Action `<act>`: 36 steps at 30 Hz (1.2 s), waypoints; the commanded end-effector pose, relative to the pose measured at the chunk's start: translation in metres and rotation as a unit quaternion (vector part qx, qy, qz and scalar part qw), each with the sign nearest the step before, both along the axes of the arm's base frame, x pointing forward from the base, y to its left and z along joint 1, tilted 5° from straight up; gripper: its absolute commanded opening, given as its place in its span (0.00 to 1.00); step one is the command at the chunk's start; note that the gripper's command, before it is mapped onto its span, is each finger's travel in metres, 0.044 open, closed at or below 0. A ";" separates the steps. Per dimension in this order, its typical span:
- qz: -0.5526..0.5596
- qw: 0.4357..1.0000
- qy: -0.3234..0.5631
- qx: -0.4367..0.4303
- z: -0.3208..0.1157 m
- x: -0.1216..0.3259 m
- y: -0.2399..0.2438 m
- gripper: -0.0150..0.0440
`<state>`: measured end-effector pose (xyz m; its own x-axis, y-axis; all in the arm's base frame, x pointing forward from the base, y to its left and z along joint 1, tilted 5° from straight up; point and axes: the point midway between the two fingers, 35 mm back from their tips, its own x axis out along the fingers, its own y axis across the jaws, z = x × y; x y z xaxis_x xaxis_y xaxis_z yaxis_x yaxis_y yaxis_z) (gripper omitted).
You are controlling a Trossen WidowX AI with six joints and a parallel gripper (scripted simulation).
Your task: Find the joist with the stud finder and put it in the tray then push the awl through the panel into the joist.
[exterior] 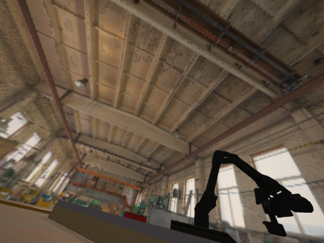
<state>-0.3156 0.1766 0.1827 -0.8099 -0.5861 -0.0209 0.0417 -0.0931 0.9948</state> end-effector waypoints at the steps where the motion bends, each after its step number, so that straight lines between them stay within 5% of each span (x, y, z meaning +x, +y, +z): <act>1: -0.001 1.000 -0.005 0.001 -0.001 0.000 0.000 0.98; 5: -0.060 0.996 -0.060 0.029 -0.020 0.016 0.032 1.00; 20: -0.379 0.897 -0.190 0.125 -0.061 0.216 0.160 1.00; 36: -0.605 0.692 -0.378 0.114 -0.098 0.455 0.122 1.00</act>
<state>0.0880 0.3263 0.0926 -0.5486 0.5500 -0.6298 -0.6996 0.1105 0.7059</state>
